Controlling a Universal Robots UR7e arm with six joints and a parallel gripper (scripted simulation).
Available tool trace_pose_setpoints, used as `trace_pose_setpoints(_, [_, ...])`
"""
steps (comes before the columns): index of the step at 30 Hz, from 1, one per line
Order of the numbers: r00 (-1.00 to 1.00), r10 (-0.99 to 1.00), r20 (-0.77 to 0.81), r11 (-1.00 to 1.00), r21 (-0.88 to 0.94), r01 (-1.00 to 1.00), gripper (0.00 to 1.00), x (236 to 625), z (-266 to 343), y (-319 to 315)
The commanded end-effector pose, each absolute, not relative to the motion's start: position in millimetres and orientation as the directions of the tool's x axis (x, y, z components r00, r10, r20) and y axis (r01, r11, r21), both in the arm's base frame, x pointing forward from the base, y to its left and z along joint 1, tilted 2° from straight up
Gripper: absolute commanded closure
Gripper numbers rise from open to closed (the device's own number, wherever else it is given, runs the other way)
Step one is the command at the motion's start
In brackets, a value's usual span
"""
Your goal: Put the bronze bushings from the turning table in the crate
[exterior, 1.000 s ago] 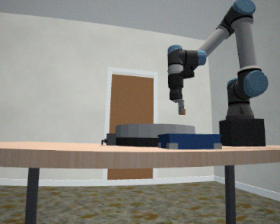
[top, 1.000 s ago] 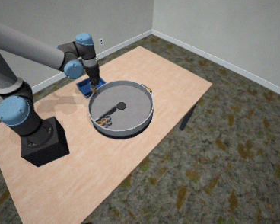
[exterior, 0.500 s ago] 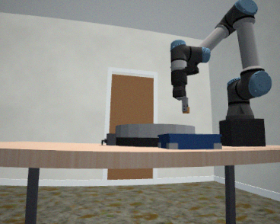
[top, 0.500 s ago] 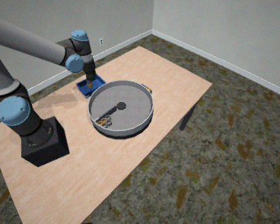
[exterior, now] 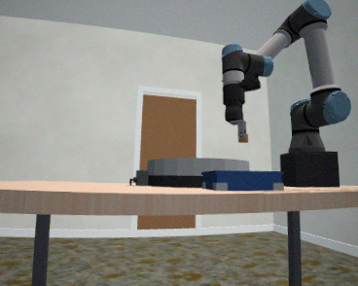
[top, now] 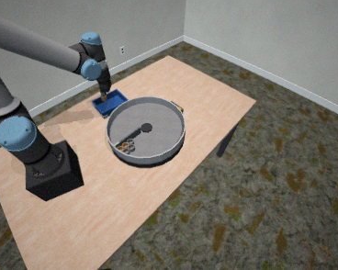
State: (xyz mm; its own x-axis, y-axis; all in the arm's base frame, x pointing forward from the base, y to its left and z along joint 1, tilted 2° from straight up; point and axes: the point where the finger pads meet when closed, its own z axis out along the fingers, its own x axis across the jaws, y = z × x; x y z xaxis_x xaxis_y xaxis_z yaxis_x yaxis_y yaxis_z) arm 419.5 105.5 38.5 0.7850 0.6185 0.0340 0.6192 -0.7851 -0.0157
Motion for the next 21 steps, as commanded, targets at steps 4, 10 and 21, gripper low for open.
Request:
trace_pose_setpoints(4, [0.786,0.617,0.033,-0.786,-0.014,0.618,1.0,421.7,38.7,109.1])
trace_pose_setpoints(10, [0.786,0.618,0.033,-0.786,-0.014,0.618,1.0,433.4,40.6,159.3])
trace_pose_setpoints(21, [0.786,0.618,0.033,-0.786,-0.014,0.618,1.0,433.4,40.6,159.3])
